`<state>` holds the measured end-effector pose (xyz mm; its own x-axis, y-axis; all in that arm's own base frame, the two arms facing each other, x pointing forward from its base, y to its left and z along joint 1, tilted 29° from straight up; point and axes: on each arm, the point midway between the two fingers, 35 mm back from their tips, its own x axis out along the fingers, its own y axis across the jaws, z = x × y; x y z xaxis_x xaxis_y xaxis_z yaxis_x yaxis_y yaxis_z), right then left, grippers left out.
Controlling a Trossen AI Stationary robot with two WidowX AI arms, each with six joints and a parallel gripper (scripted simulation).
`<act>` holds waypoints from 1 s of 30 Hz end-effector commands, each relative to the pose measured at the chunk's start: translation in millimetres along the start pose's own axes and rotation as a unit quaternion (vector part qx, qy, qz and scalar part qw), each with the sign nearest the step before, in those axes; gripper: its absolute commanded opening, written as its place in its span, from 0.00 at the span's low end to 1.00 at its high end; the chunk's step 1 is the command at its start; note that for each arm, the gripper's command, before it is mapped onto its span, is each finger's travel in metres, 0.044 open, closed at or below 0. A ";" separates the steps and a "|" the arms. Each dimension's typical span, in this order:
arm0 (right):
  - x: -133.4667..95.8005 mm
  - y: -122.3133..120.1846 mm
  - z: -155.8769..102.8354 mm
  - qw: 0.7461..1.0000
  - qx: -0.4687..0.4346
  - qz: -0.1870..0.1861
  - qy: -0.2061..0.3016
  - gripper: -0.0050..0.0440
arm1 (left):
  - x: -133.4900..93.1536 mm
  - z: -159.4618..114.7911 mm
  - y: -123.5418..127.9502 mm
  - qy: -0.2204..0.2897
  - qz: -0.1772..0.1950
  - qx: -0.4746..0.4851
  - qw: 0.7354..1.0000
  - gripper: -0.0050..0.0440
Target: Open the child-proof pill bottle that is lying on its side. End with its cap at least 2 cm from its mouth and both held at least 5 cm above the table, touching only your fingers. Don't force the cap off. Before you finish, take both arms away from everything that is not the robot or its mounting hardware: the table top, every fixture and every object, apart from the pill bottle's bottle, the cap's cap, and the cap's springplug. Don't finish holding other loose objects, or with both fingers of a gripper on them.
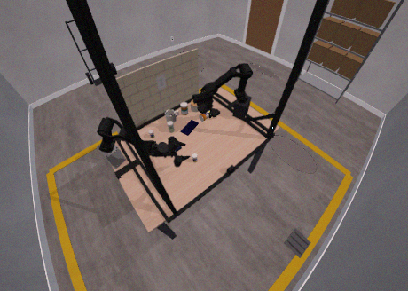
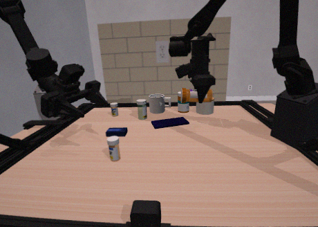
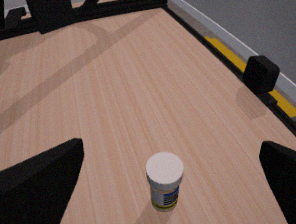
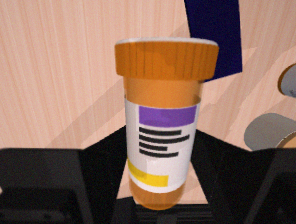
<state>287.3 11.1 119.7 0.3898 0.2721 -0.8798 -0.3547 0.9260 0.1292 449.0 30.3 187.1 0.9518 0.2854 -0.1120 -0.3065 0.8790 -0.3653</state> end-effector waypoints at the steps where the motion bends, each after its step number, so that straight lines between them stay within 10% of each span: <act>1: -1.3 0.2 0.8 1.000 0.001 0.000 -0.004 0.10 | 47.0 12.4 42.6 -0.050 0.051 -0.021 0.997 1.00; 16: -1.3 0.2 0.8 1.000 0.001 0.000 -0.004 0.10 | 124.7 24.1 205.1 -0.194 0.172 -0.057 0.964 1.00; 30: -1.3 0.2 0.8 1.000 0.001 0.000 -0.004 0.10 | 134.6 27.4 211.0 -0.196 0.174 -0.057 0.963 1.00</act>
<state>287.3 11.1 119.8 0.3899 0.2721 -0.8798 -0.3547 0.9260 0.1292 508.1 258.9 124.3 0.7113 0.6947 0.1073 -0.5805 0.6666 -0.4676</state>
